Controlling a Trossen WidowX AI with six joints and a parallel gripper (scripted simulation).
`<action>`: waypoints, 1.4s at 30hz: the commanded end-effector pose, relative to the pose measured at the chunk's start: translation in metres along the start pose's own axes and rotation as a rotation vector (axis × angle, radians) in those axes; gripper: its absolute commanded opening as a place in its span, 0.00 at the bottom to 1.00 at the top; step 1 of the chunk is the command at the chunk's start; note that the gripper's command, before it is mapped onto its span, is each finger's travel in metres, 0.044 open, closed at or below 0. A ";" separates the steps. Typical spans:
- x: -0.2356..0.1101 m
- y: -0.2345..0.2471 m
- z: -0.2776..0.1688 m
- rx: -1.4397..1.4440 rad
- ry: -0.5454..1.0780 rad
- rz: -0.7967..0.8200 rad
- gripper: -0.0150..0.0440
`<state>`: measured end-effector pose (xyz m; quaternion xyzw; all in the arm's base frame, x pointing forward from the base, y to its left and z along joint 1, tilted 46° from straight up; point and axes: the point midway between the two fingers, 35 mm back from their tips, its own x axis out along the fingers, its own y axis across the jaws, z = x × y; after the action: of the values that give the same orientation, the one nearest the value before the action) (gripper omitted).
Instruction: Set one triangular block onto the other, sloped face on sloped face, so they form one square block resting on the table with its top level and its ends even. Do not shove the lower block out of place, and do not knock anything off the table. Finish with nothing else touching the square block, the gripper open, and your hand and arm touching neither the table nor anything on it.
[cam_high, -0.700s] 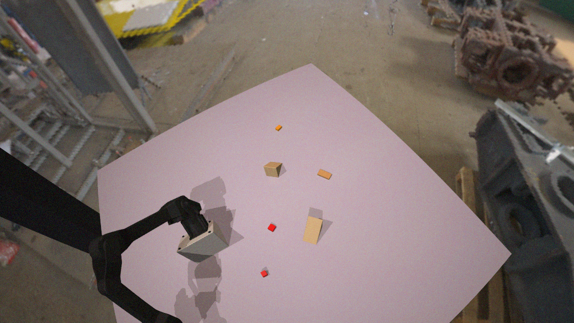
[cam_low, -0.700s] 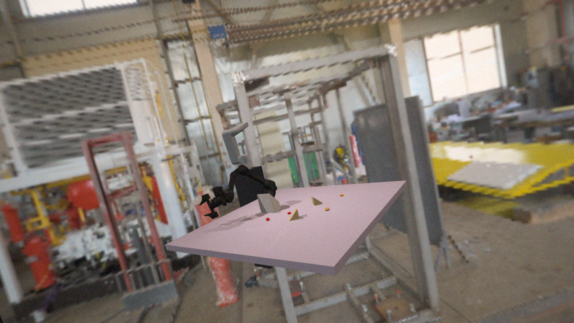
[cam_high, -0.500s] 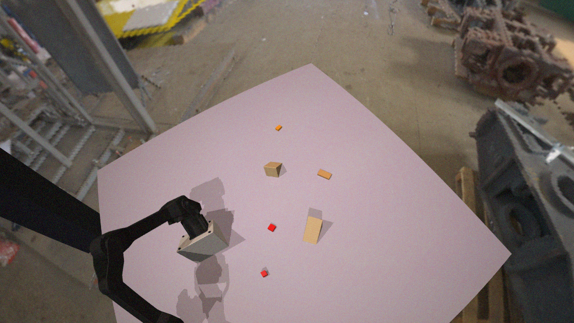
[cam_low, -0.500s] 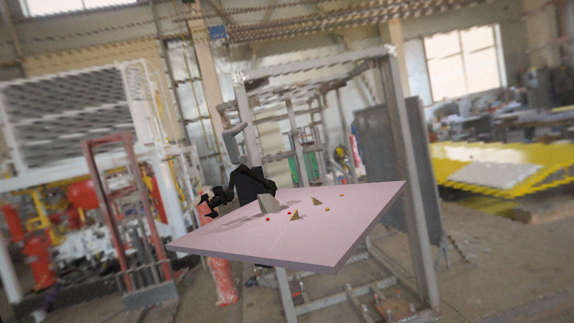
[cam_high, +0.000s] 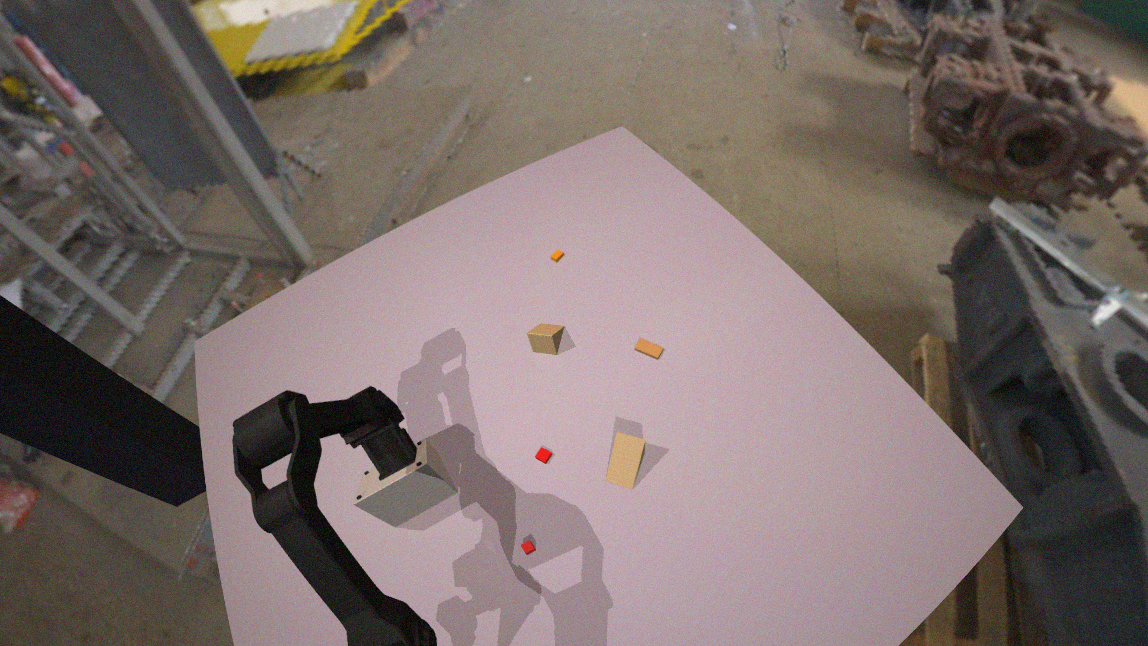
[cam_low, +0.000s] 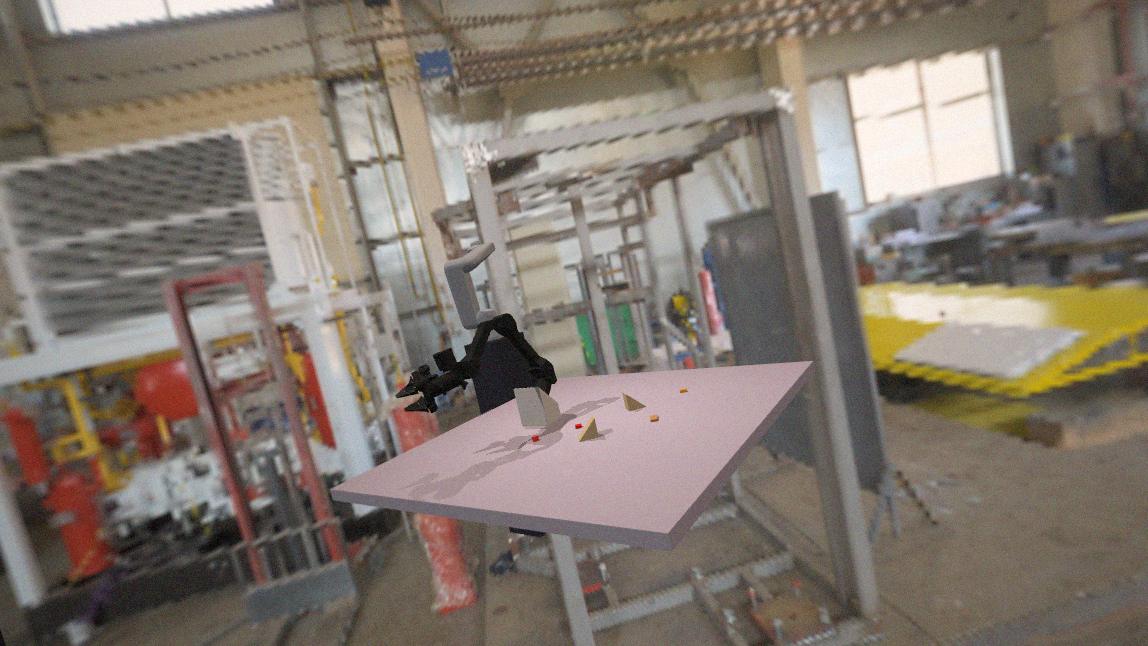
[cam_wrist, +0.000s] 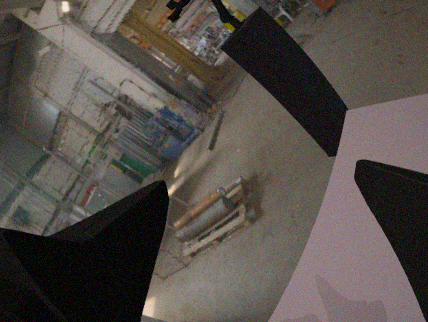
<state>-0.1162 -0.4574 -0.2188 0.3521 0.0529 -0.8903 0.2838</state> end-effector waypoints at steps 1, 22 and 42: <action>-0.018 0.031 -0.023 -0.187 0.076 0.059 1.00; -0.190 0.128 -0.179 -1.203 0.409 0.452 1.00; -0.454 0.049 -0.282 -2.690 0.747 1.121 1.00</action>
<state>0.3319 -0.2381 -0.1473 0.0496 0.7435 0.0733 0.6628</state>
